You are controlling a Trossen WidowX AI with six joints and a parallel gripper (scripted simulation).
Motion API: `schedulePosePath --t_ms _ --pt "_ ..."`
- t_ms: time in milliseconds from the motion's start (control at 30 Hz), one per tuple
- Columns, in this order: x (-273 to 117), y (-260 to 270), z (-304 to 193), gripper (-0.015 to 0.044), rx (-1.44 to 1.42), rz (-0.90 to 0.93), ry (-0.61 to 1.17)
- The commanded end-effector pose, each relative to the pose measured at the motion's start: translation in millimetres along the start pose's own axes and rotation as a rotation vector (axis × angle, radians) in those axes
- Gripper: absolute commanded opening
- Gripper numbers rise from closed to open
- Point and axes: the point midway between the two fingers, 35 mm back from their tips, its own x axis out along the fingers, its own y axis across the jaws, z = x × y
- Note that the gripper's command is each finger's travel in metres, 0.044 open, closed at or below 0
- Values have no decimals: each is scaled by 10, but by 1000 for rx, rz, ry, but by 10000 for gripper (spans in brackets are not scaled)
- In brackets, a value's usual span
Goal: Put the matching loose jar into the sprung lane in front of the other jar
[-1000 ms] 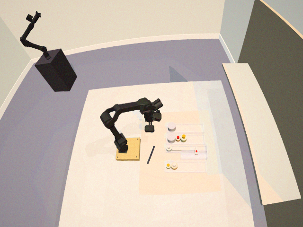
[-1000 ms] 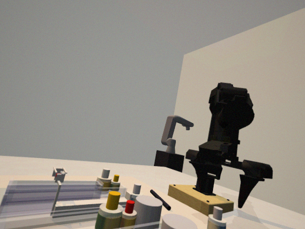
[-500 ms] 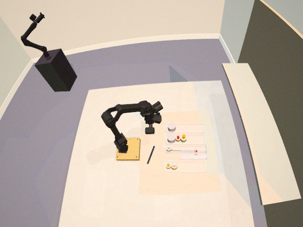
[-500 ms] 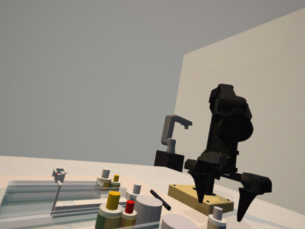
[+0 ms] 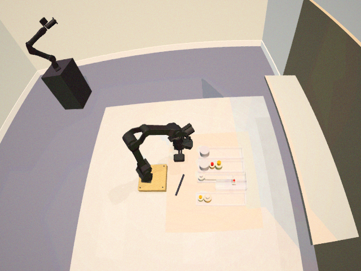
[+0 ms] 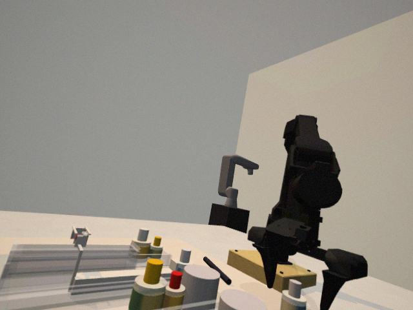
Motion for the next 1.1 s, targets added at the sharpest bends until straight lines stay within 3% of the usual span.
schedulePosePath --t_ms 0,33,367,567,733,1067 --pt "68 -9 -20 440 5 -1 7" --pt "70 -9 -20 440 5 -1 7" --pt "70 -9 -20 177 5 -1 7" --pt "70 -9 -20 138 5 -1 7" --pt "-74 -2 0 6 5 -1 7" --pt "-686 -28 2 0 5 -1 7"
